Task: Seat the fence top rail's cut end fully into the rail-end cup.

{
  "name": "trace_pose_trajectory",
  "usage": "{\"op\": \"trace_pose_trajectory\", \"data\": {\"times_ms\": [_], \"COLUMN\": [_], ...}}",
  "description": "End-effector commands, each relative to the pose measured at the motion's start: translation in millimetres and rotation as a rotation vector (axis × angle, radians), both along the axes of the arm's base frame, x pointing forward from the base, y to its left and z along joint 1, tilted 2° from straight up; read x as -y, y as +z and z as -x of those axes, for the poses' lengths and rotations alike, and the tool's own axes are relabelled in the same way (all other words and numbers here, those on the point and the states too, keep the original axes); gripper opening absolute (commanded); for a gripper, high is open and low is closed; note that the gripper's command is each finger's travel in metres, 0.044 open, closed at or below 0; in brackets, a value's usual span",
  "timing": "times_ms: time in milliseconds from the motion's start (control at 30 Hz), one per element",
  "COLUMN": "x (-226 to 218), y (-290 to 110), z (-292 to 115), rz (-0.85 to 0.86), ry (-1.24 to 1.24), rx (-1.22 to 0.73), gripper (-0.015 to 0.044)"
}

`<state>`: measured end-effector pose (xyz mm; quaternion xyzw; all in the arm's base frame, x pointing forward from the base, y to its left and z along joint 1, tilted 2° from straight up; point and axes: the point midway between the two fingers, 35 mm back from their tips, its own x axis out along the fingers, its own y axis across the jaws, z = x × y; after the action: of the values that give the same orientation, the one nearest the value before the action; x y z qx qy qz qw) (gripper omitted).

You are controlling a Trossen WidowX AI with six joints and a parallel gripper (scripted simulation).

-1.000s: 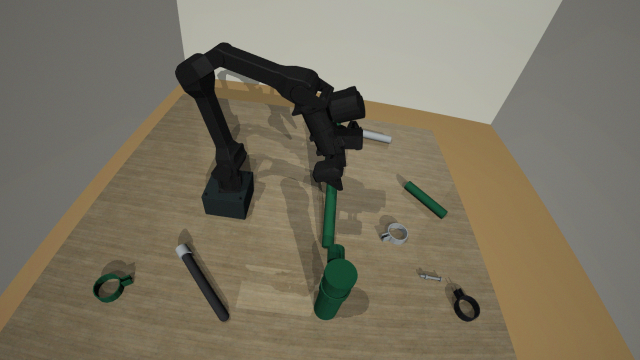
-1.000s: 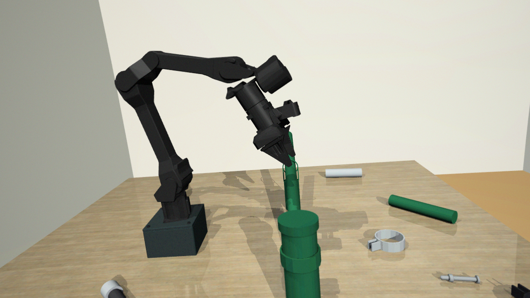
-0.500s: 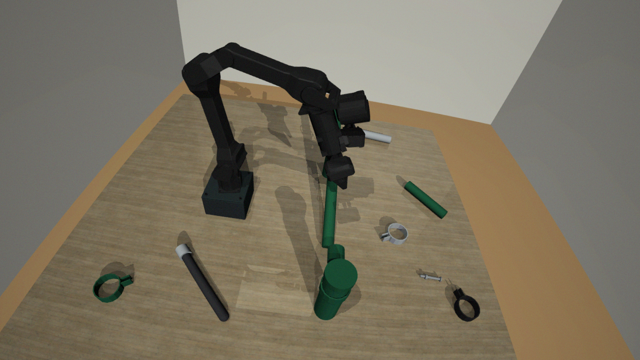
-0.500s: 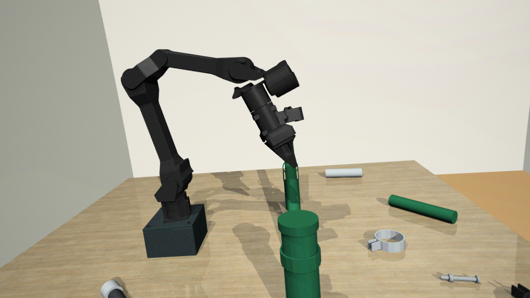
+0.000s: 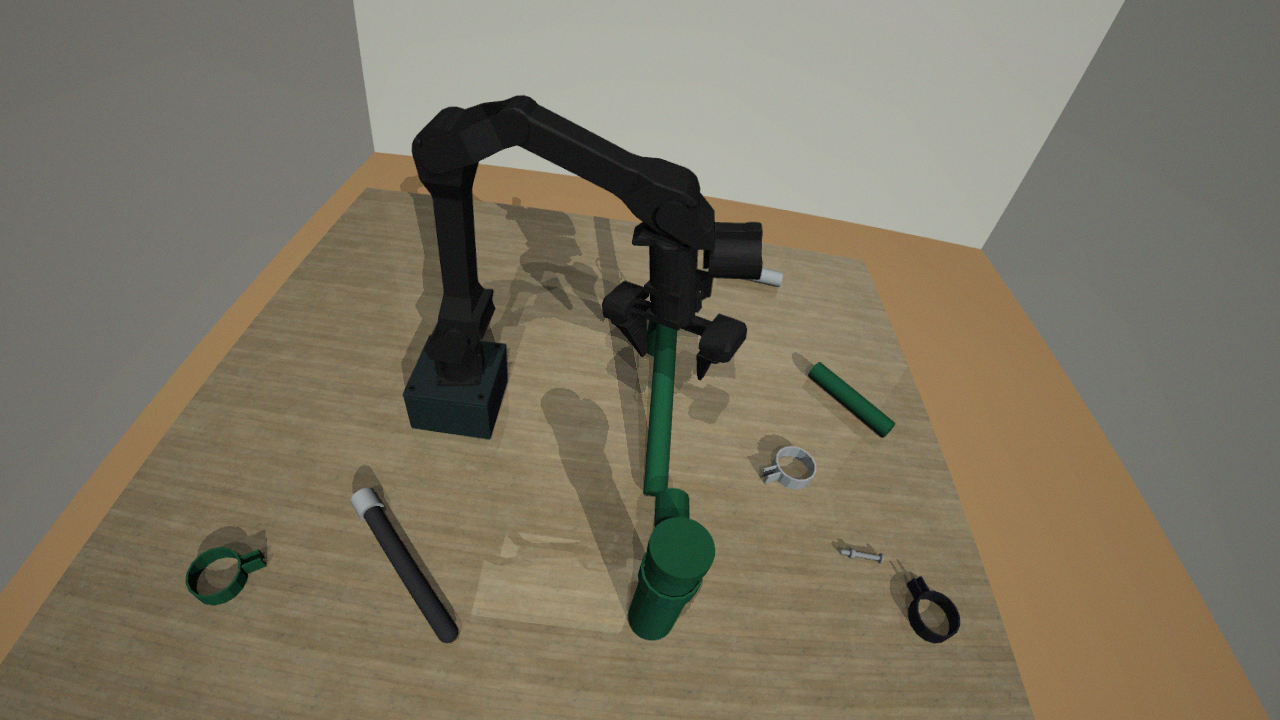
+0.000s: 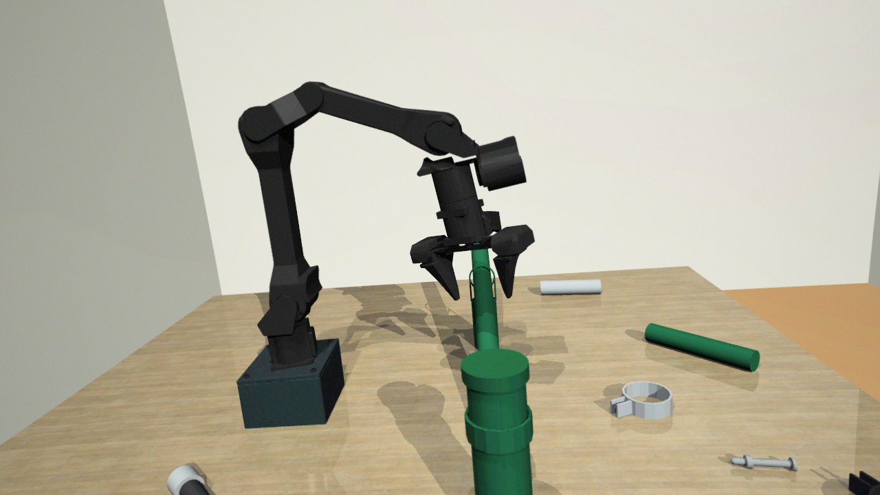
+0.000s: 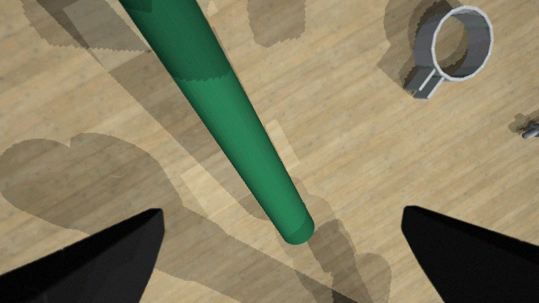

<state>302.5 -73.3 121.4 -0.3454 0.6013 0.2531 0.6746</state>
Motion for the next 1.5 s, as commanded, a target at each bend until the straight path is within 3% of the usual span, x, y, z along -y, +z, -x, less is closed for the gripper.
{"op": "trace_pose_trajectory", "data": {"times_ms": [0,467,667,1467], "x": [-16,-16,-16,-15], "y": [-28,-28,-62,-92], "z": [-2,-2,-2,-2], "rz": [-0.013,-0.013,-0.013,-0.013], "ry": [0.527,0.527,0.527,0.527], "rx": [-0.182,-0.182,-0.182,-0.183], "gripper": [0.0440,0.0440,0.0440,0.0440]}}
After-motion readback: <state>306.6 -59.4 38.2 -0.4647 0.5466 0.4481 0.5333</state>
